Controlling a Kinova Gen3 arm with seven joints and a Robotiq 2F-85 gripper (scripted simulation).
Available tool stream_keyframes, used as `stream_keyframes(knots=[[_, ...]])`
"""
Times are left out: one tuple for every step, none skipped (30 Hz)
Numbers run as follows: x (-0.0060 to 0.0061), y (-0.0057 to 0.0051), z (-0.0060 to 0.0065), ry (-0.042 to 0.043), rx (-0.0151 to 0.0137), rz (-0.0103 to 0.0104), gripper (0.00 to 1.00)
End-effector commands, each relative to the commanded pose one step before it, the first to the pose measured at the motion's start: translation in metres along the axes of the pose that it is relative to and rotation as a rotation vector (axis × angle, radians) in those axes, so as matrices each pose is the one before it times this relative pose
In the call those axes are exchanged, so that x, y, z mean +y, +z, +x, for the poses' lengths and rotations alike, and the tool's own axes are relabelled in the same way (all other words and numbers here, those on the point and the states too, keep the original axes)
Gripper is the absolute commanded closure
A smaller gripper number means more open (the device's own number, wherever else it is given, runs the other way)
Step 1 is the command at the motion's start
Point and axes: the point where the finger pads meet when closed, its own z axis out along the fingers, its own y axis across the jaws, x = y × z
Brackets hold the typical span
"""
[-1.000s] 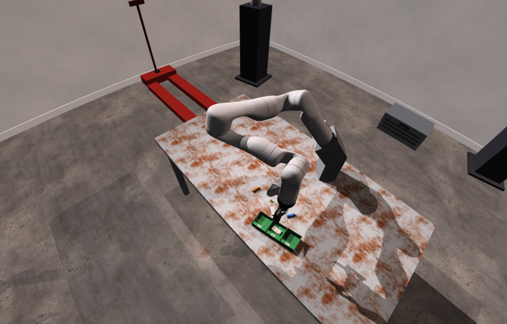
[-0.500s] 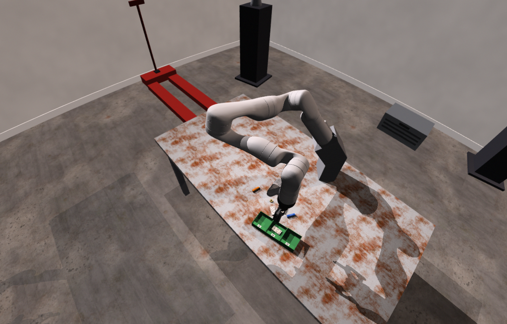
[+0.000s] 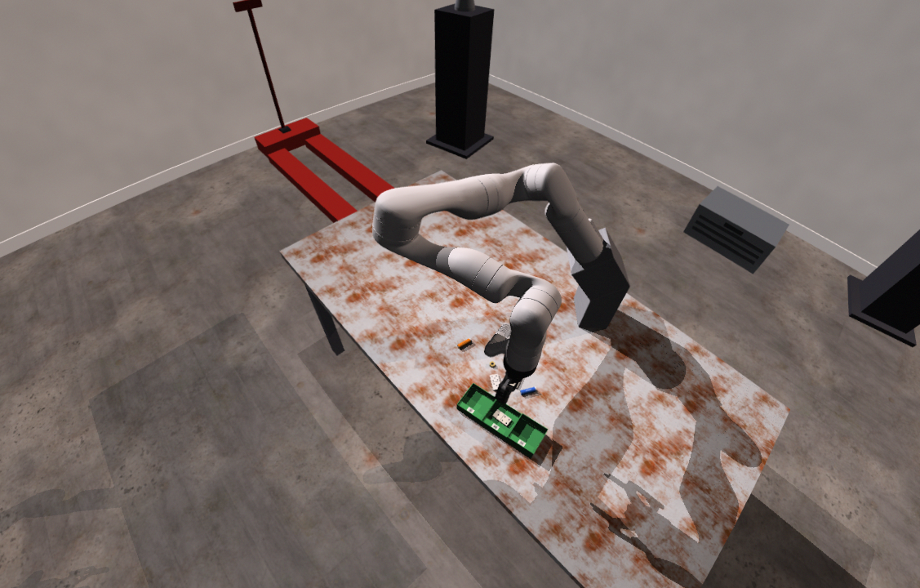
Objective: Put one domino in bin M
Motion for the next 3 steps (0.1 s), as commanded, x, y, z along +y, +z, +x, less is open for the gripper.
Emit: stream_keyframes(knots=[[-0.00049, -0.00076, -0.00026, -0.00006, -0.00068, 0.00168, 0.0], [0.0, 0.0, 0.0, 0.0, 0.0, 0.0, 0.0], [0.0, 0.0, 0.0, 0.0, 0.0, 0.0, 0.0]])
